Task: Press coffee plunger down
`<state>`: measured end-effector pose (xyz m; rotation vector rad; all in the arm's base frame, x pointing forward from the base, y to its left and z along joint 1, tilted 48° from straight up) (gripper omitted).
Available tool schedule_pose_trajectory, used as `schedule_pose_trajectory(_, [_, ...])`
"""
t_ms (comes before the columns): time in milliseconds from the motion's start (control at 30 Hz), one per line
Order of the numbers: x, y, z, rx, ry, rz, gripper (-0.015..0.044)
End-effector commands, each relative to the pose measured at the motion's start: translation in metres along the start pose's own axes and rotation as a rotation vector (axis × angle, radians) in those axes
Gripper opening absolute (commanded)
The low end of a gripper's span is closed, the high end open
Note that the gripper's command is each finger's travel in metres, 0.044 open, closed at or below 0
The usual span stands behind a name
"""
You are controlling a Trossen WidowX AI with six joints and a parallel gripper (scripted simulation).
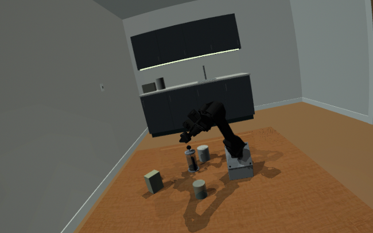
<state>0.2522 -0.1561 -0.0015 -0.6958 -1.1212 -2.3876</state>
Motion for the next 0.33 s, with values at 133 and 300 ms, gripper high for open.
schedule_pose_trajectory(133, [0.0362,0.01,0.0045,0.007,0.015,-0.001,0.044])
schedule_pose_trajectory(300, [0.036,0.0096,0.0045,0.007,0.015,-0.001,0.044])
Point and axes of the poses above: the point midway between the two fingers, 35 mm back from their tips, its own x axis back along the fingers, its own z axis across the jaws, y = z × x, the point moved 5 cm from there along x, back along the fingers, and after that the axes turned 13 degrees about x, right-handed, at the moved point
